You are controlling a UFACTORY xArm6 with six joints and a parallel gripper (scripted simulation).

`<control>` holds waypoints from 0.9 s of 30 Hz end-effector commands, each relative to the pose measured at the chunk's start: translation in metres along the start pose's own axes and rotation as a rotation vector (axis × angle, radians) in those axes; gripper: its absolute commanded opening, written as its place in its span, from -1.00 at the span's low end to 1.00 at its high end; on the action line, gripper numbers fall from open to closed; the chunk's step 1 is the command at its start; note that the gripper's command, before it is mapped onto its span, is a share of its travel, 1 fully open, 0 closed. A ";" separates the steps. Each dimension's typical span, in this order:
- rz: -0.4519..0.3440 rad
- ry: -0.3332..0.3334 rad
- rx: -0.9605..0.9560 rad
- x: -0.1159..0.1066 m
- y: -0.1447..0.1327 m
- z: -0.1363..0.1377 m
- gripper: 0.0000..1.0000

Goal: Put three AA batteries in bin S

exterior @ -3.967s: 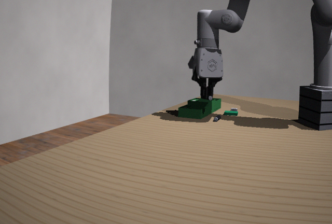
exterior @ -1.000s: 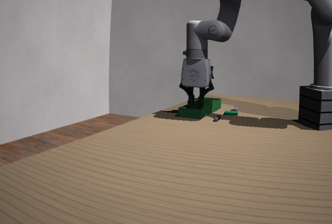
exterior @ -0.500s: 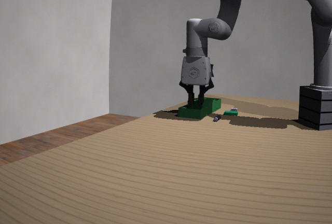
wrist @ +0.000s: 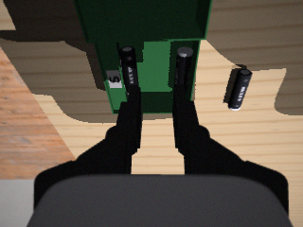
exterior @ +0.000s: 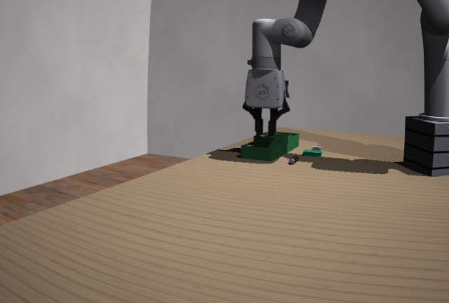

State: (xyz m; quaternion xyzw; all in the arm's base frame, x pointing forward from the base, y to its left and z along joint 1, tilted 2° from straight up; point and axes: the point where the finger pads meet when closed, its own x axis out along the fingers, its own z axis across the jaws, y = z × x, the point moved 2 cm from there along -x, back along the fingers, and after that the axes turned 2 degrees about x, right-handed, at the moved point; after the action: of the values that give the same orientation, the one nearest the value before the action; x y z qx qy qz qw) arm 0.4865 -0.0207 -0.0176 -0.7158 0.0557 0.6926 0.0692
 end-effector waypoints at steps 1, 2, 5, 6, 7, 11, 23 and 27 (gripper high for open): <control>-0.001 0.004 0.000 -0.004 0.000 -0.002 -0.44; -0.001 0.004 0.000 -0.009 0.000 -0.002 -0.44; -0.001 0.004 0.000 -0.012 0.000 -0.002 -0.44; -0.001 0.004 0.000 -0.012 0.000 -0.002 -0.44; -0.001 0.004 0.000 -0.012 0.000 -0.002 -0.44; -0.001 0.004 0.000 -0.016 0.000 -0.001 1.00; -0.001 0.004 0.000 -0.056 0.000 -0.001 1.00; -0.001 0.004 0.000 -0.072 0.000 -0.001 1.00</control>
State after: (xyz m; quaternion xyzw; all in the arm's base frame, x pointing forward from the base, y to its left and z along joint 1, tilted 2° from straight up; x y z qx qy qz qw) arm 0.4847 -0.0216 0.0389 -0.7159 0.0558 0.6925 0.0692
